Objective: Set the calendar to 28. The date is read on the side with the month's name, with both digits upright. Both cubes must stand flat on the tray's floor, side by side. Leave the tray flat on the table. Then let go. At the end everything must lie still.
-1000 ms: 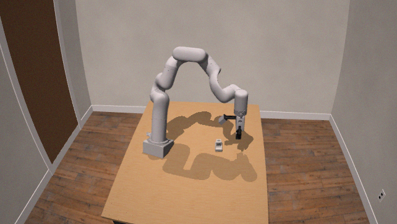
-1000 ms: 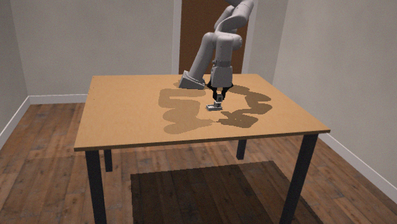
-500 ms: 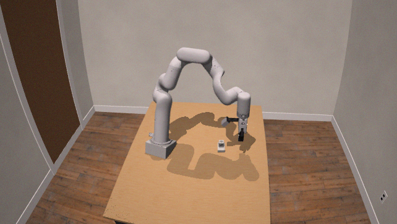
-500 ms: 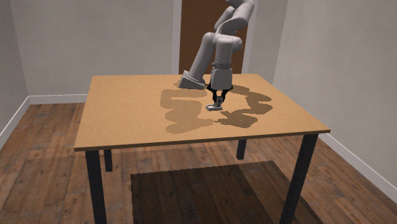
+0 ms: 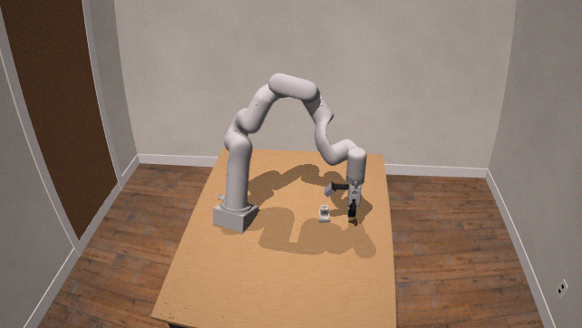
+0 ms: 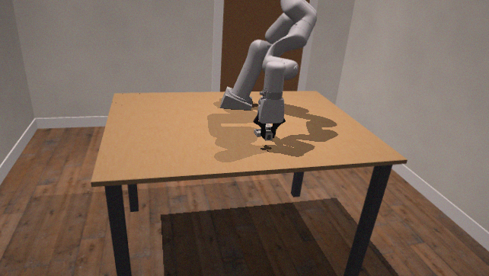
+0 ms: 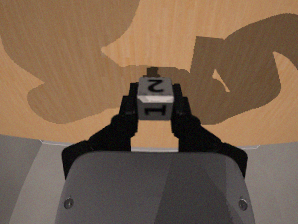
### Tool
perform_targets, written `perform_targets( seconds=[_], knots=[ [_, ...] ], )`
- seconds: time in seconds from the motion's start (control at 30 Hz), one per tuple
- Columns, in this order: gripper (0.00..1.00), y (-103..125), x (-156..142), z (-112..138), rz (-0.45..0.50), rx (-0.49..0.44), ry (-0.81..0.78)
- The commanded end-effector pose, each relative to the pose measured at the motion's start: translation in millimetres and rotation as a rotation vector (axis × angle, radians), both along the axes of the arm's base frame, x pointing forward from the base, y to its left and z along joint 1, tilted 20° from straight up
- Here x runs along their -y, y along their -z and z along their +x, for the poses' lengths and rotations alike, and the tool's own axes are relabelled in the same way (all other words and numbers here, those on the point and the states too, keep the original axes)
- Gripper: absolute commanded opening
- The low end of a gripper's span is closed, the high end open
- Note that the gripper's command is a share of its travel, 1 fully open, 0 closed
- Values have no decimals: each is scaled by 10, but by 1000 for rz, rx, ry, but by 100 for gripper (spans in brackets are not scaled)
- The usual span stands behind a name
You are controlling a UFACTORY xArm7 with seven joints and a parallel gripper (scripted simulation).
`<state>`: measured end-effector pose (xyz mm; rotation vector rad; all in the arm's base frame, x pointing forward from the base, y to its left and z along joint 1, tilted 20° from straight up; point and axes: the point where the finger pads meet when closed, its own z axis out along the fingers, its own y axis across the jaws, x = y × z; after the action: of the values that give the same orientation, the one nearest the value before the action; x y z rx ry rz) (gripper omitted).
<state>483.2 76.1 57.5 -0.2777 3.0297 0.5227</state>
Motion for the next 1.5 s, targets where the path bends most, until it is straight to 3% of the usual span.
perform_targets(
  seconds=[0.0,0.33,1.47],
  knots=[
    [29,133,-46,35,2,6,2],
    [29,257,-91,40,2,6,2],
    [29,258,-92,40,2,6,2]
  ],
)
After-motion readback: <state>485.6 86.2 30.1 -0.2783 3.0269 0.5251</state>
